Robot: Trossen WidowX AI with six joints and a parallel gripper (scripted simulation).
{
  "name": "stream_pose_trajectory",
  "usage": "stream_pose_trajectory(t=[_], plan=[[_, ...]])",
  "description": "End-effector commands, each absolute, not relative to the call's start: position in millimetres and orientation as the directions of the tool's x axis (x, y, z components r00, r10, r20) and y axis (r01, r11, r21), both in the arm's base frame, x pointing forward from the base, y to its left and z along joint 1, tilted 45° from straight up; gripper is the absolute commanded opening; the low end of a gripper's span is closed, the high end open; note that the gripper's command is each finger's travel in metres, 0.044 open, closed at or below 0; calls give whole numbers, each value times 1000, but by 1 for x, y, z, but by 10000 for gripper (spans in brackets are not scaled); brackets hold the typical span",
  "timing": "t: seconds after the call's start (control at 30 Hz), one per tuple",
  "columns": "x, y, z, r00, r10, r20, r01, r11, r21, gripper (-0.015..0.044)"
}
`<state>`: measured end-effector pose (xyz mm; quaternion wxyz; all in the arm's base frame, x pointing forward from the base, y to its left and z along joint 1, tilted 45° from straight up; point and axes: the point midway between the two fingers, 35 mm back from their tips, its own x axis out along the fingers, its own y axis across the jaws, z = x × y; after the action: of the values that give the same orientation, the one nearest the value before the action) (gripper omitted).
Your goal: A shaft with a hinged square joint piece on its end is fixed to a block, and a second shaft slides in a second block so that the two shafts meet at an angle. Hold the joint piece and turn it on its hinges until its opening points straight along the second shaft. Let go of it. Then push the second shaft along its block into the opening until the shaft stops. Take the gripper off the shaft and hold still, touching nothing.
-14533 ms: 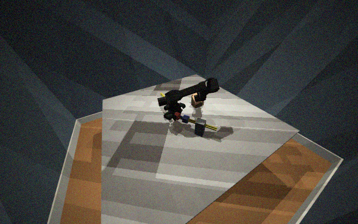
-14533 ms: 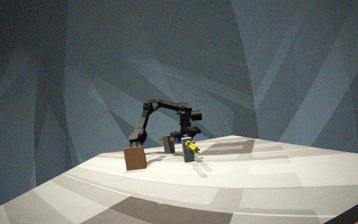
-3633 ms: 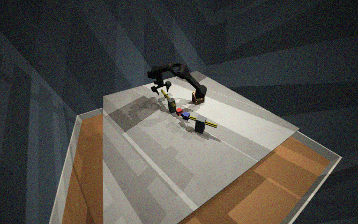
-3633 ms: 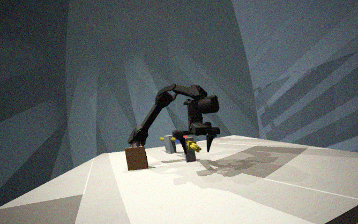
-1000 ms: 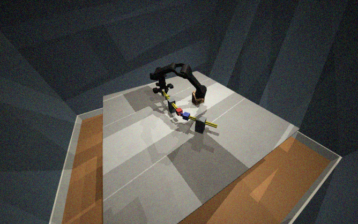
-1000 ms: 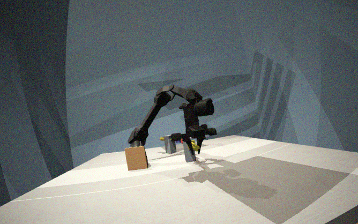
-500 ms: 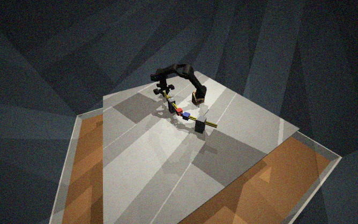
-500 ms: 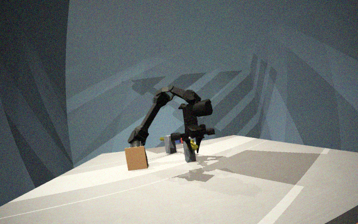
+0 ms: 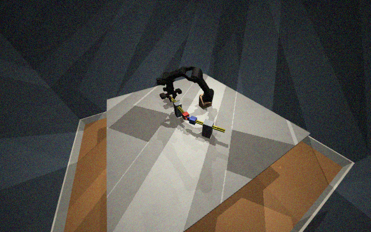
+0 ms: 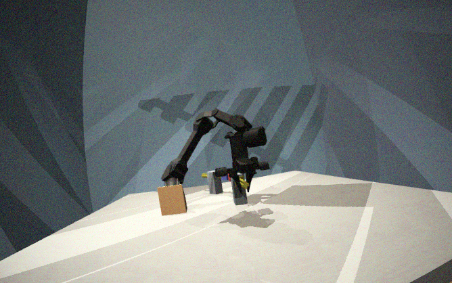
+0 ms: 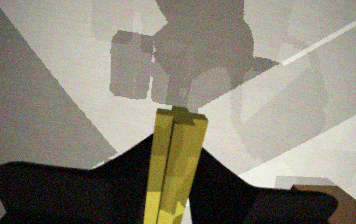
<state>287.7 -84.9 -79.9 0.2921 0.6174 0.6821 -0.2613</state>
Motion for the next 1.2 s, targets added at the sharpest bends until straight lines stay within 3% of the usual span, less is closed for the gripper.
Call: stream_pose_trajectory(t=[0.0, 0.77, 0.87, 1.03, 1.17], plan=[[286, -74, -73, -69, 700, -711, 995, 101, 3, 0], [287, -74, -69, -68, 690, -720, 995, 101, 2, 0], [287, -74, -69, -68, 690, -720, 995, 101, 2, 67], [287, -74, -69, -68, 690, -720, 995, 101, 2, 67], [287, -74, -69, -68, 690, -720, 995, 101, 2, 172]])
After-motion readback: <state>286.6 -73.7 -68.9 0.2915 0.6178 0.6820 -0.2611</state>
